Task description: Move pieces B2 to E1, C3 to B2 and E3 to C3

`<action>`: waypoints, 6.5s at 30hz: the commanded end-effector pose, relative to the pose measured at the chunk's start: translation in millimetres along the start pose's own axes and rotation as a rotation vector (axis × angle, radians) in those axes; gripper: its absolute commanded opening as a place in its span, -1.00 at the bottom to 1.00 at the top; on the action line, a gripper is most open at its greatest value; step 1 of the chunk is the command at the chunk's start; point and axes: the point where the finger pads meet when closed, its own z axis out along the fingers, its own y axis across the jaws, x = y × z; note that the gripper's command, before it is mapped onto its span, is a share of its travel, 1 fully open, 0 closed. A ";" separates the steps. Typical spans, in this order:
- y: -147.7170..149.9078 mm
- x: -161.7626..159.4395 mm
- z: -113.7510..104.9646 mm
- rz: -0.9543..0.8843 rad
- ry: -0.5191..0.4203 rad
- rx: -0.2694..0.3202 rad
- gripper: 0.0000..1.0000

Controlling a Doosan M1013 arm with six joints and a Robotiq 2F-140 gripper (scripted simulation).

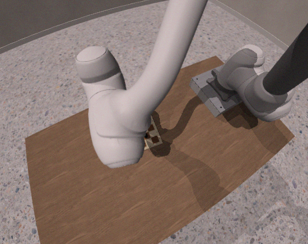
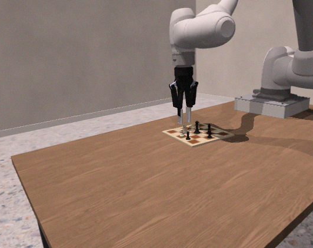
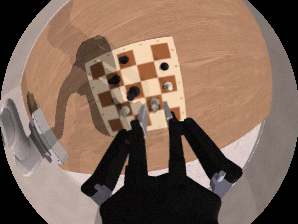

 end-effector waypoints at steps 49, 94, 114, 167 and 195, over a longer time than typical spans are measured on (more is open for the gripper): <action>0.0 0.0 2.9 0.000 0.000 0.000 -0.56; 0.0 0.0 33.8 0.000 0.000 0.000 -0.56; 0.0 0.0 33.8 0.000 0.000 0.000 -1.00; 0.0 0.0 -54.7 0.000 0.000 0.000 -1.00; 35.9 111.5 -66.7 -0.013 0.000 0.000 -1.00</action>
